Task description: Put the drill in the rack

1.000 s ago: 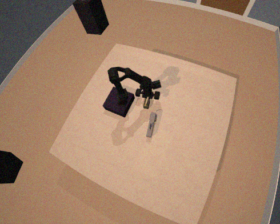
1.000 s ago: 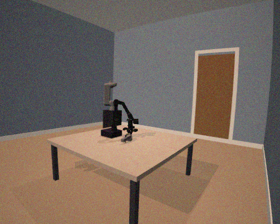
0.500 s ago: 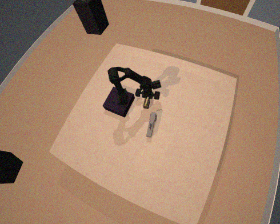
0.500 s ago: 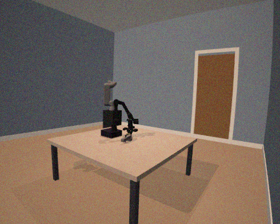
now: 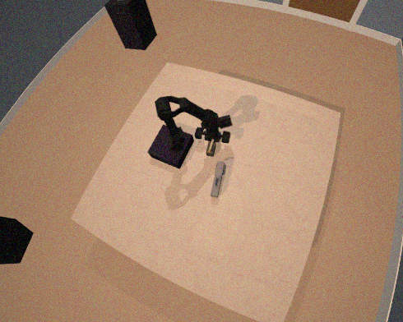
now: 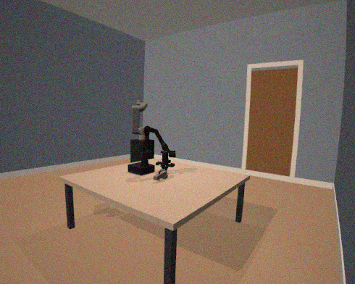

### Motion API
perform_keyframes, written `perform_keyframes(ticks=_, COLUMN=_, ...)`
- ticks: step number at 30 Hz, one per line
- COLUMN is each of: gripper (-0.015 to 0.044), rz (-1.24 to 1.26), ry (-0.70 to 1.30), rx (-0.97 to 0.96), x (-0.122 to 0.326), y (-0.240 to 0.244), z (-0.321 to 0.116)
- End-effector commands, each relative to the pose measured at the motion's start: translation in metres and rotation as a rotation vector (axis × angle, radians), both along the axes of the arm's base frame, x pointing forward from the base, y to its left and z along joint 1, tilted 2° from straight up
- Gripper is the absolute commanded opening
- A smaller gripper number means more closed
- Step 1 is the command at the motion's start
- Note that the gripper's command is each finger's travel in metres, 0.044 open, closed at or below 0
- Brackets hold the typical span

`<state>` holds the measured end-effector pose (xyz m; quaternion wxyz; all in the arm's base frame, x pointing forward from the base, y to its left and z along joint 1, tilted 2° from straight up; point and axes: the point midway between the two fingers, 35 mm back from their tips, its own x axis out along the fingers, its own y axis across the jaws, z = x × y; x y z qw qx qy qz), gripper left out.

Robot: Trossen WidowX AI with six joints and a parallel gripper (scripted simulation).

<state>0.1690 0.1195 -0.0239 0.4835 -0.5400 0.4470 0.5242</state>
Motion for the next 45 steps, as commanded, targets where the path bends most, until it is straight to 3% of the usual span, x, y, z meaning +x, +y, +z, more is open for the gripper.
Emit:
perform_keyframes(ticks=1, gripper=0.0, rz=-0.006, ry=-0.004, rx=-0.03, x=0.0006, y=-0.0078, z=-0.0023)
perform_keyframes(ticks=27, gripper=0.0, rz=-0.006, ry=-0.004, rx=-0.03, x=0.0006, y=-0.0078, z=-0.0023)
perform_keyframes(ticks=43, gripper=0.042, rz=0.0, ry=0.0, rx=0.0, x=0.0, y=0.0, z=0.0)
perform_keyframes(ticks=45, gripper=0.044, rz=-0.001, ry=0.0, rx=-0.004, x=0.0, y=0.0001, z=0.0025)
